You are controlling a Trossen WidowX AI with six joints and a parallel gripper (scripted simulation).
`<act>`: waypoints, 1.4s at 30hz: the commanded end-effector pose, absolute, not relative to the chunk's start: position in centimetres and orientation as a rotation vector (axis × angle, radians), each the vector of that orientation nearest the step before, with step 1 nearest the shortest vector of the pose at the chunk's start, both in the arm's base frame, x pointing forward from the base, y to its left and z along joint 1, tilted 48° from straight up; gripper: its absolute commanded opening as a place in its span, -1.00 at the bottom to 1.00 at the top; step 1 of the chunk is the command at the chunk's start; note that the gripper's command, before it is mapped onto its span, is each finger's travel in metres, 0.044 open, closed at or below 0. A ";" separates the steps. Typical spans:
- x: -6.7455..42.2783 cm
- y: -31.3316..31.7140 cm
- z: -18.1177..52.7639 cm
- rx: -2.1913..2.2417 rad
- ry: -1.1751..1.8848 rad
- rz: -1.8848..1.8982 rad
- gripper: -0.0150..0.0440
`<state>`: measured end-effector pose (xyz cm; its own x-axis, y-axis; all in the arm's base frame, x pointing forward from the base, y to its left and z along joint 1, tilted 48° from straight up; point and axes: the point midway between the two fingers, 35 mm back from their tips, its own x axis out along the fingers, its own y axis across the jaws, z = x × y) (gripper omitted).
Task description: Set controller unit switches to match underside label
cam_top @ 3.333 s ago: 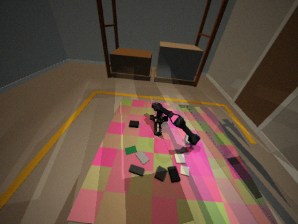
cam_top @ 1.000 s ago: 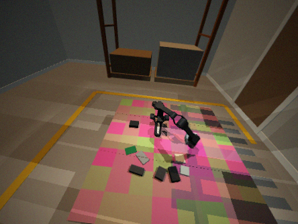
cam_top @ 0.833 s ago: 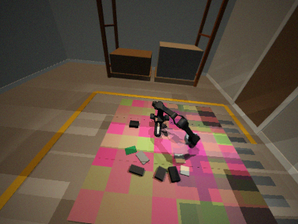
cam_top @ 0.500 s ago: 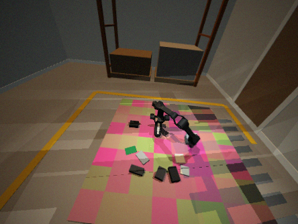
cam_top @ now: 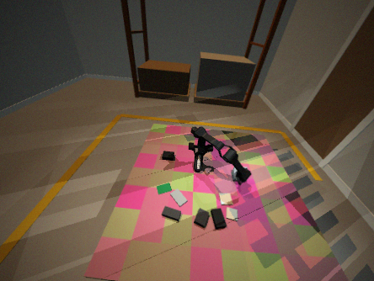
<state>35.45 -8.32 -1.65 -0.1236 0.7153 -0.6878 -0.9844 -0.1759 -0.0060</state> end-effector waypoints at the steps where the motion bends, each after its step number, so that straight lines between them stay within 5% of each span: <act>1: 35.4 -7.9 -1.1 -0.651 0.542 1.654 0.65; 42: 35.2 -6.5 1.9 -0.650 0.541 1.655 0.65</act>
